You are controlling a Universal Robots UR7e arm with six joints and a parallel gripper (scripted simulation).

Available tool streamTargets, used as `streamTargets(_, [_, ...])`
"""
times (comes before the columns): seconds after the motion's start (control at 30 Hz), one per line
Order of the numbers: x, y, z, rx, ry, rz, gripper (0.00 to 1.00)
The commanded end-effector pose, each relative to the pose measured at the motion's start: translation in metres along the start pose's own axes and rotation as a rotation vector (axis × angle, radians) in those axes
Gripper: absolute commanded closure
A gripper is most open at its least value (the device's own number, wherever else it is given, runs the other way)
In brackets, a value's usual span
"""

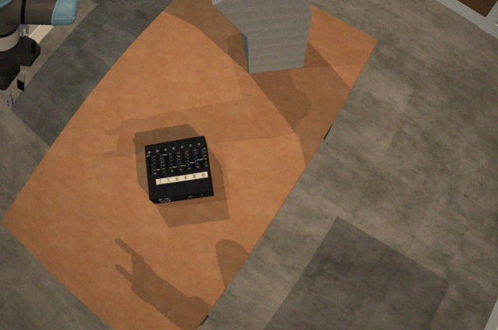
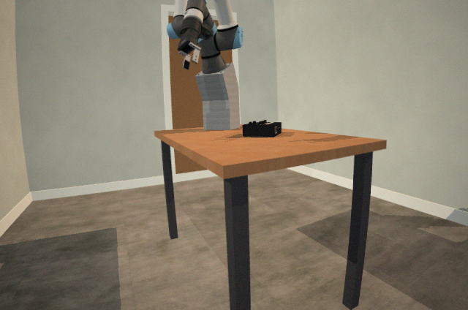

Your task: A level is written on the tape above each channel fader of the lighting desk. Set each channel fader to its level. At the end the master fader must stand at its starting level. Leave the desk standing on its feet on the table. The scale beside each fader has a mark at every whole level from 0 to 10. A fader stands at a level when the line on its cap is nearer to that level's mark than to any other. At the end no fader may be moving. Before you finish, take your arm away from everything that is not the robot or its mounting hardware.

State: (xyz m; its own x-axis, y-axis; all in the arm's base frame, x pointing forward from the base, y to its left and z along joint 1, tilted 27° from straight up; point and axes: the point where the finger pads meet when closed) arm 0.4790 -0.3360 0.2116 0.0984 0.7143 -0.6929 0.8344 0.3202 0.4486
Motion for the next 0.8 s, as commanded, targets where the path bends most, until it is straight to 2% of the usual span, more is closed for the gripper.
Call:
streamTargets(0.0, [0.0, 0.0, 0.0, -0.001, -0.001, 0.0, 0.0])
streamTargets(0.6, [0.0, 0.001, 0.0, -0.001, -0.001, 0.001, 0.0])
streamTargets(0.77, [0.016, 0.003, 0.002, 0.005, 0.023, 0.021, 0.0])
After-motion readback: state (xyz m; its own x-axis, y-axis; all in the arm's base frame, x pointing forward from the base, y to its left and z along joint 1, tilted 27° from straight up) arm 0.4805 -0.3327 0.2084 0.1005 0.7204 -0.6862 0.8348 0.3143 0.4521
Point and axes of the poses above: the point where the finger pads meet when closed, its own z axis out along the fingers, its own y axis across the jaws, x = y × z, and after that the axes turned 4 degrees about z, right-handed
